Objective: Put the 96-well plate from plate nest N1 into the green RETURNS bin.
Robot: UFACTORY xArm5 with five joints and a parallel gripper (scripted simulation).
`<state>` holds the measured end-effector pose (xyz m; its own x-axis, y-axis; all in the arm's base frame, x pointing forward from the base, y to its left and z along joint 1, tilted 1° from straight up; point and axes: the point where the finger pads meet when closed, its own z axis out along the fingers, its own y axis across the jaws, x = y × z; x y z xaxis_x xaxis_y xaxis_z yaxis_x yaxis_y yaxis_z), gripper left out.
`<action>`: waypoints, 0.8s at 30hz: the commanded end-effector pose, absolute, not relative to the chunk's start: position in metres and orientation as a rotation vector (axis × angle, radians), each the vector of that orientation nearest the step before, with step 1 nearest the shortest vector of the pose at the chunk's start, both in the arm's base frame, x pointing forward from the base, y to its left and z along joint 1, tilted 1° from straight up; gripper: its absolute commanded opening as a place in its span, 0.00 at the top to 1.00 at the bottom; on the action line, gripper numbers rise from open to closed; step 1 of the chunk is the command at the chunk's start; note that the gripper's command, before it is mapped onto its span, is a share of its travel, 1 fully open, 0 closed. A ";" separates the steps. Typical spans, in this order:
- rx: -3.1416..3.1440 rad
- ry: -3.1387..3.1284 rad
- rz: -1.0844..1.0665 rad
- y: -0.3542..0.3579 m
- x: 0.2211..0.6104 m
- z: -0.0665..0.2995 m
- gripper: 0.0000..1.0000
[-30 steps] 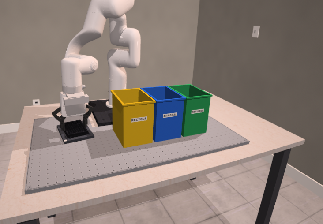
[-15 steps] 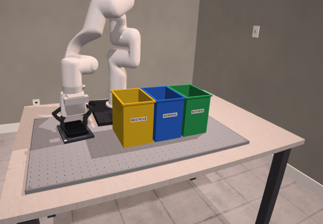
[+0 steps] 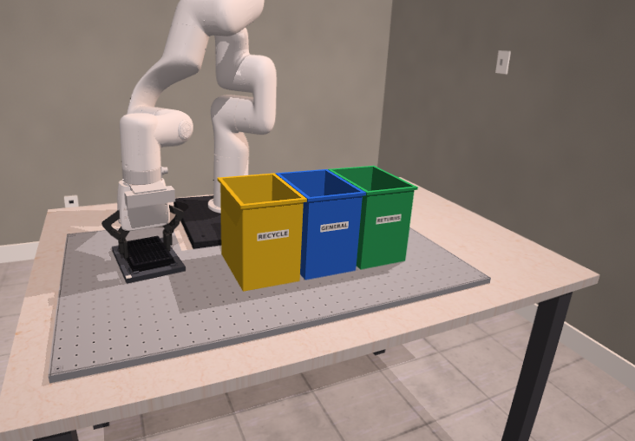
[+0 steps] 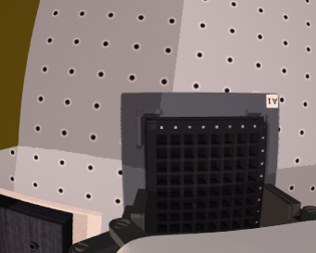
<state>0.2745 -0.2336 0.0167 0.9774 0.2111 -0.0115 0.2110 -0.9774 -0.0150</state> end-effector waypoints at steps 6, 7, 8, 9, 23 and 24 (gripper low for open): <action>-3.113 -0.332 0.016 -0.235 0.276 0.022 1.00; -3.113 -0.332 0.016 -0.235 0.276 0.022 1.00; -3.113 -0.332 0.016 -0.235 0.276 0.023 1.00; -3.113 -0.332 0.016 -0.235 0.276 0.024 1.00; -3.113 -0.332 0.016 -0.235 0.276 0.032 1.00; -3.113 -0.332 0.016 -0.235 0.276 0.032 1.00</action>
